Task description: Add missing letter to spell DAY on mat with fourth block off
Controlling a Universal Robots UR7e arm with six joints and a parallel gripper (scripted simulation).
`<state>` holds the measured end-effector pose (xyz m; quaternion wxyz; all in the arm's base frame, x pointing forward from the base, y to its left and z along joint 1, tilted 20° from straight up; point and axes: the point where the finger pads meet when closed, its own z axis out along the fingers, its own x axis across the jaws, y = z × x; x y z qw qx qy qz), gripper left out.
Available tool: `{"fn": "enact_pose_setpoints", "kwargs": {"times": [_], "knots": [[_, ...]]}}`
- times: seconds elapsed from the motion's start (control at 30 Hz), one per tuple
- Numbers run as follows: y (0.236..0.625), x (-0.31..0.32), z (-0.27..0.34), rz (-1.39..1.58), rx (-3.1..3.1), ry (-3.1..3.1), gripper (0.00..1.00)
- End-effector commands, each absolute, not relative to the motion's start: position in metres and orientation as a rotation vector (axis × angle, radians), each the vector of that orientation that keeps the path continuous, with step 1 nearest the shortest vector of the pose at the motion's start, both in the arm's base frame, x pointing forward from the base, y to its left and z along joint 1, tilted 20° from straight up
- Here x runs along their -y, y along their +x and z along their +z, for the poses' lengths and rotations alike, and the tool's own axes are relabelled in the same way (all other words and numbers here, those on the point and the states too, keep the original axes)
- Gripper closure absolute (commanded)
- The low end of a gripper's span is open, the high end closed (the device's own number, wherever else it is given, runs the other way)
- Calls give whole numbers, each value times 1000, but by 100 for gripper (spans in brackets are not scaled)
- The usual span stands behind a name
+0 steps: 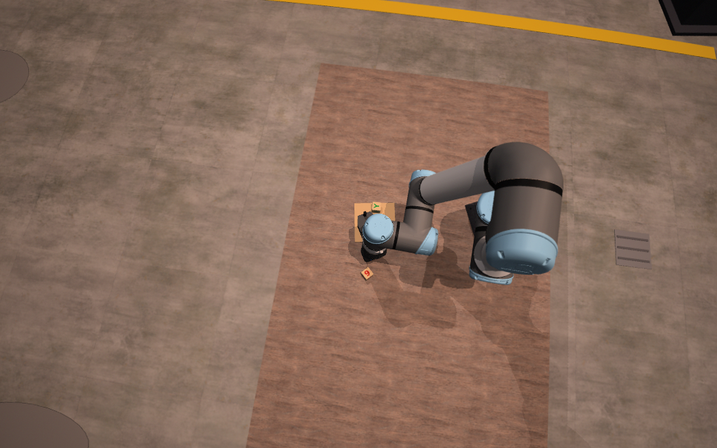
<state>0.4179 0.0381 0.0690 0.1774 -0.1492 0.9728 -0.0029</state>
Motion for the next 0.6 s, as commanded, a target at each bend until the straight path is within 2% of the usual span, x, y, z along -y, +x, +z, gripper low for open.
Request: {"fn": "enact_pose_setpoints", "kwargs": {"times": [0.0,0.57], "knots": [[411,-37,92,-7,-2752,-422,43],[393,-34,139,-7,-2752,-422,43]]}}
